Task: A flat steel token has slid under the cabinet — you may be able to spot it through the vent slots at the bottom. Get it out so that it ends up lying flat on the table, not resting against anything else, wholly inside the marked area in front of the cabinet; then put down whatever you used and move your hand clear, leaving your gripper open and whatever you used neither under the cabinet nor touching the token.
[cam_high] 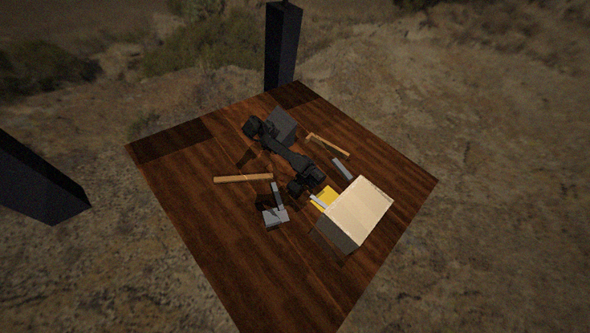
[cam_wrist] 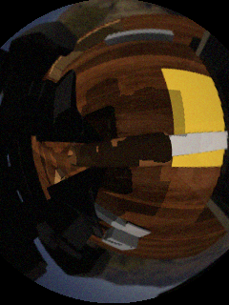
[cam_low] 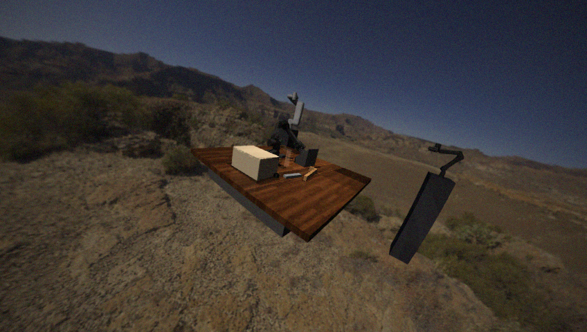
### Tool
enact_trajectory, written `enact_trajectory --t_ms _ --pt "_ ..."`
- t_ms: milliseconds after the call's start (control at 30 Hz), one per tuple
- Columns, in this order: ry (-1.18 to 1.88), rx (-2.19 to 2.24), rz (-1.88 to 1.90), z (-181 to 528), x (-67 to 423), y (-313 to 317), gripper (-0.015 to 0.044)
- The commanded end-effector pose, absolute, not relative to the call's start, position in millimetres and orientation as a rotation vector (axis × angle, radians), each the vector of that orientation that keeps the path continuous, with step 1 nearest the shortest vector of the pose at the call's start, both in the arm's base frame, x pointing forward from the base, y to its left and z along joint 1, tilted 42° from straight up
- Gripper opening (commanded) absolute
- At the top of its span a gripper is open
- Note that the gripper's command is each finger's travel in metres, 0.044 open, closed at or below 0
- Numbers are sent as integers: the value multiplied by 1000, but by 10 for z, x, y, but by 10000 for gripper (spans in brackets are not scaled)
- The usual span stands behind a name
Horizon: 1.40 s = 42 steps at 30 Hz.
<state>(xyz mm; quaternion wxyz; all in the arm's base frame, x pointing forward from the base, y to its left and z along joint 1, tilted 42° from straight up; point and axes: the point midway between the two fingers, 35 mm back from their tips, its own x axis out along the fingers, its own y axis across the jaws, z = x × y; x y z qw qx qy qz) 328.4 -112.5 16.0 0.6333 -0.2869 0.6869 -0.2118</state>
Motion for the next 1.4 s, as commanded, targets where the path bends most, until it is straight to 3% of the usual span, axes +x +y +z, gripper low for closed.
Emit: enact_trajectory --t_ms 0,1367 --pt "1578 -660 -483 161 3205 -1135 0" --pt "1581 -662 -482 226 2753 -1187 0"
